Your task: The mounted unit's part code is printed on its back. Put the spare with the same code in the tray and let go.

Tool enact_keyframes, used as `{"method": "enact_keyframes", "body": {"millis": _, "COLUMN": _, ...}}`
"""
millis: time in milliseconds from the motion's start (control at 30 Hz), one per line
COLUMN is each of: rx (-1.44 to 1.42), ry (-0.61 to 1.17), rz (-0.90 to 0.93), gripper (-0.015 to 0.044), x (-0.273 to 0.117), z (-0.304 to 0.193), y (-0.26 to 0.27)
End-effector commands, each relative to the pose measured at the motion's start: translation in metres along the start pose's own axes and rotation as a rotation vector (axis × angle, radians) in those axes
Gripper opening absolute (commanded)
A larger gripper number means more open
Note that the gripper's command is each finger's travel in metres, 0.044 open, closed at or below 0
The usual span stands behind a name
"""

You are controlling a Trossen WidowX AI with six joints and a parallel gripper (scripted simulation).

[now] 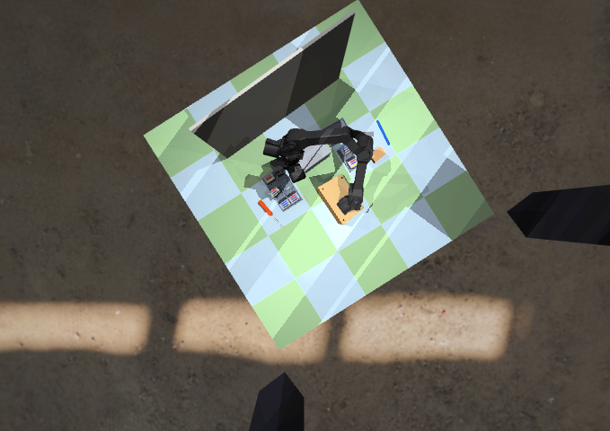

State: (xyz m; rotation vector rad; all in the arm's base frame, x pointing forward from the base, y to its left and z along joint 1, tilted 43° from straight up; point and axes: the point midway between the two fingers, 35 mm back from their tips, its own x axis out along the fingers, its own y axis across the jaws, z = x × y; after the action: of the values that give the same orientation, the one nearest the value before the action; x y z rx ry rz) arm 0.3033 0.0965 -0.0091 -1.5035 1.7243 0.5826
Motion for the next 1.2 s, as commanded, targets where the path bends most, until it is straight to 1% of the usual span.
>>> {"method": "enact_keyframes", "body": {"millis": 0, "rx": 0.022, "ry": -0.014, "rz": 0.004, "gripper": 0.0000, "x": -0.004, "z": -0.026, "y": -0.019}}
{"method": "enact_keyframes", "body": {"millis": 233, "rx": 0.012, "ry": -0.017, "rz": 0.002, "gripper": 0.0000, "x": -0.007, "z": -0.071, "y": -0.047}}
{"method": "enact_keyframes", "body": {"millis": 600, "rx": -0.033, "ry": 0.009, "rz": -0.009, "gripper": 0.0000, "x": -0.012, "z": -0.158, "y": -0.080}}
{"method": "enact_keyframes", "body": {"millis": 1033, "rx": -0.083, "ry": 0.079, "rz": 0.000, "gripper": 0.0000, "x": -0.018, "z": -0.272, "y": -0.087}}
{"method": "enact_keyframes", "body": {"millis": 1100, "rx": -0.088, "ry": 0.088, "rz": 0.002, "gripper": 0.0000, "x": -0.019, "z": -0.283, "y": -0.086}}
{"method": "enact_keyframes", "body": {"millis": 1167, "rx": -0.089, "ry": 0.089, "rz": 0.003, "gripper": 0.0000, "x": -0.019, "z": -0.285, "y": -0.086}}
